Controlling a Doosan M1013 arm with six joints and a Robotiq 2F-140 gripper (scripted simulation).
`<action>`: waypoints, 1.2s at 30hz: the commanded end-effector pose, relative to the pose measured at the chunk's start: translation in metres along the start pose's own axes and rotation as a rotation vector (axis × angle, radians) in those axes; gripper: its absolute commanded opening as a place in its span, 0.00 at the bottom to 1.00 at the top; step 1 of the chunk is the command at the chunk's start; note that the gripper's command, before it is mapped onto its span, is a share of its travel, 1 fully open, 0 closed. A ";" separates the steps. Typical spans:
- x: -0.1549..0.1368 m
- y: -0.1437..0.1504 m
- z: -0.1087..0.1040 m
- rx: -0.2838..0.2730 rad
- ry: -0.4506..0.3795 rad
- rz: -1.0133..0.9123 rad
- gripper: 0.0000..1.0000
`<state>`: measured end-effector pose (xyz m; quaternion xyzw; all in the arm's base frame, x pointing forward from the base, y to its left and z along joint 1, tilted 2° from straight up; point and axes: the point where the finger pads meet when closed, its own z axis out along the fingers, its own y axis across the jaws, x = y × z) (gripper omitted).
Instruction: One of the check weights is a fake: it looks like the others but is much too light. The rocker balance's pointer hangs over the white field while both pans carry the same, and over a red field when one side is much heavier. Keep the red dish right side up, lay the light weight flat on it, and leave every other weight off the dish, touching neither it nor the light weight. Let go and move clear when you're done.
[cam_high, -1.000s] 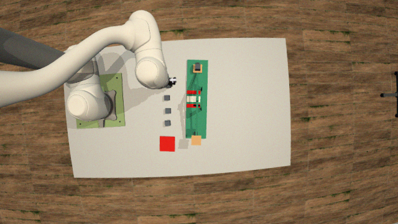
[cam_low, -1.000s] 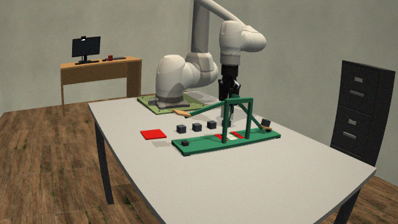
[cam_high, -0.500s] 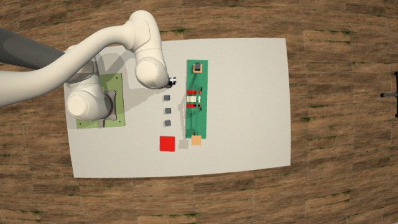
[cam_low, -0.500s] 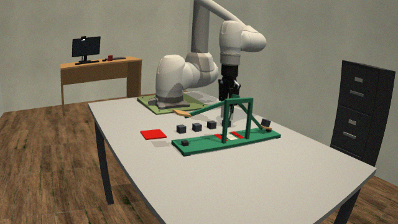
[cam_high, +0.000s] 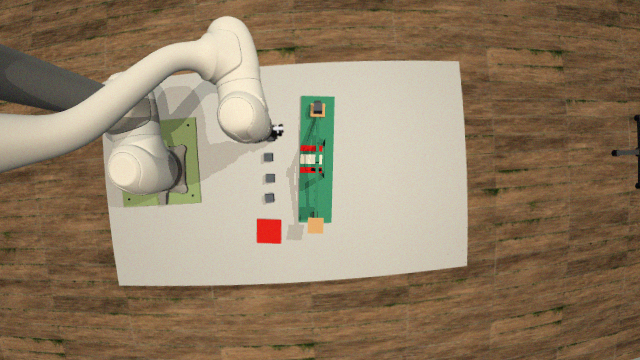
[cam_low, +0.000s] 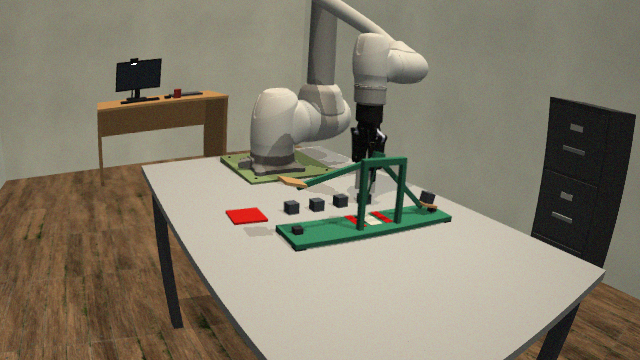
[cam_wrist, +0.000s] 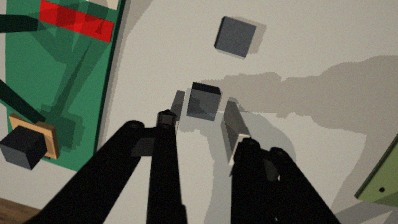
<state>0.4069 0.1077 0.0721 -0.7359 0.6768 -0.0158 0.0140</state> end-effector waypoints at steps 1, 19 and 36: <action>0.000 0.000 0.000 0.000 0.000 0.000 0.35; 0.000 0.000 0.027 0.000 0.000 0.000 0.35; 0.000 0.000 0.036 0.000 0.000 0.000 0.35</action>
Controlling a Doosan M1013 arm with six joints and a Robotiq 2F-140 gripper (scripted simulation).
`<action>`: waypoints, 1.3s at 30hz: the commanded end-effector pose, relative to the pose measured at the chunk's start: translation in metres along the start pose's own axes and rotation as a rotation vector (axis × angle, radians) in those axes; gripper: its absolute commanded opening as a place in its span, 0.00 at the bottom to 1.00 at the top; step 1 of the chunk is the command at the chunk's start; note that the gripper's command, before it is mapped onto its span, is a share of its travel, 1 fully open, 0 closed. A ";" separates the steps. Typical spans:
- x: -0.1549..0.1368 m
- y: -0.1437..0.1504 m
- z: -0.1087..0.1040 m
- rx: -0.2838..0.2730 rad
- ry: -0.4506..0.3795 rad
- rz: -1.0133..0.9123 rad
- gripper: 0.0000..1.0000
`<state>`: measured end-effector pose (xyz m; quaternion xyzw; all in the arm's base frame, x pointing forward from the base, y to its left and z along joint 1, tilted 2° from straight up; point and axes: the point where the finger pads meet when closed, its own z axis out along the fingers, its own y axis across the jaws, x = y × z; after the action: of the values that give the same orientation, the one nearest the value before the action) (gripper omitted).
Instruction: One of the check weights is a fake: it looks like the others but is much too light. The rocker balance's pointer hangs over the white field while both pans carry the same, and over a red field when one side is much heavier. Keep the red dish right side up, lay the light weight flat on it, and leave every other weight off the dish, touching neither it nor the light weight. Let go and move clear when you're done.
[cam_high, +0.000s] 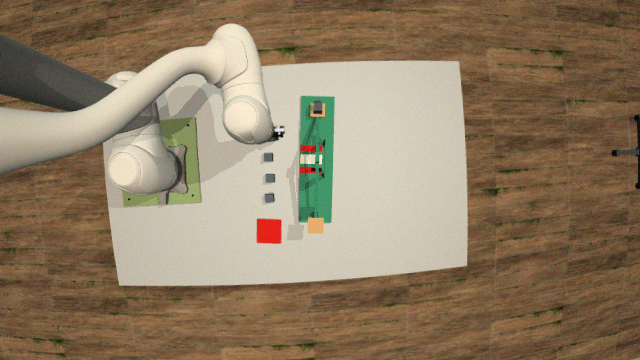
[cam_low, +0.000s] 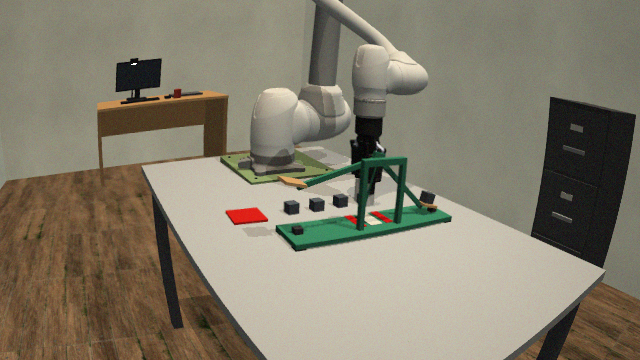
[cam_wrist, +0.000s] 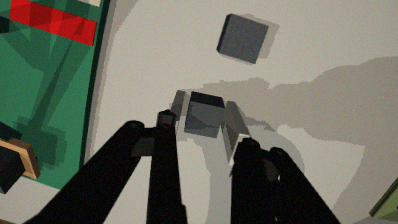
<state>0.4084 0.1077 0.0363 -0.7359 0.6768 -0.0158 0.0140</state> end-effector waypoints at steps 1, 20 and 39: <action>0.000 0.000 0.000 0.000 0.000 0.000 0.35; 0.000 0.000 0.000 0.000 0.000 0.000 0.35; 0.000 0.000 0.000 0.000 0.000 0.000 0.24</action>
<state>0.4086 0.1077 0.0364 -0.7359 0.6768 -0.0158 0.0141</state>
